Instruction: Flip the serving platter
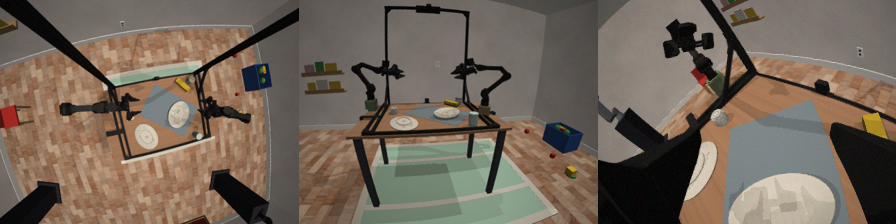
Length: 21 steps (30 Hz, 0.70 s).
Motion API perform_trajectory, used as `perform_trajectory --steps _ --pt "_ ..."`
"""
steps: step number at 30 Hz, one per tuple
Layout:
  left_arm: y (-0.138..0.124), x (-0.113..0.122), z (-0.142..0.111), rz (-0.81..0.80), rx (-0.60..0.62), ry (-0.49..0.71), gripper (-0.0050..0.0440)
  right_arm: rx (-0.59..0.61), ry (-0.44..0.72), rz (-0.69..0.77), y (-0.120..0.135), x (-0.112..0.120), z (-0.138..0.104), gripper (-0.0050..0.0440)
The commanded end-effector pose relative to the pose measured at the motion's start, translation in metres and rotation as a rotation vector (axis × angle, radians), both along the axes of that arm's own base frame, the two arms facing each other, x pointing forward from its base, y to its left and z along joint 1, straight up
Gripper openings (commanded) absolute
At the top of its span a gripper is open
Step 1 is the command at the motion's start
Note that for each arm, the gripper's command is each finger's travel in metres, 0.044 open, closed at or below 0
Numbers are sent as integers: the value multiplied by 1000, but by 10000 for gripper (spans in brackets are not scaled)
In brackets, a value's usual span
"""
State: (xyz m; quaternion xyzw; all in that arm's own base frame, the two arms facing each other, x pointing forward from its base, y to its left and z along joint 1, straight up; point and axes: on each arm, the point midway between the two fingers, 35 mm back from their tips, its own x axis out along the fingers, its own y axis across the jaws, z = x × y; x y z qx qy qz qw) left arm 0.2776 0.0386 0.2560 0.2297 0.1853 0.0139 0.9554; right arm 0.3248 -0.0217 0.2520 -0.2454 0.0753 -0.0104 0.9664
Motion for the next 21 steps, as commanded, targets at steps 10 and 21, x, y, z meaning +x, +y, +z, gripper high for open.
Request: perform_trajectory --steps 10,21 --pt "-33 36 51 -17 -406 -346 440 437 -183 25 19 -7 64 440" --pt "-39 38 67 -40 -466 -425 440 496 -201 33 22 -9 71 440"
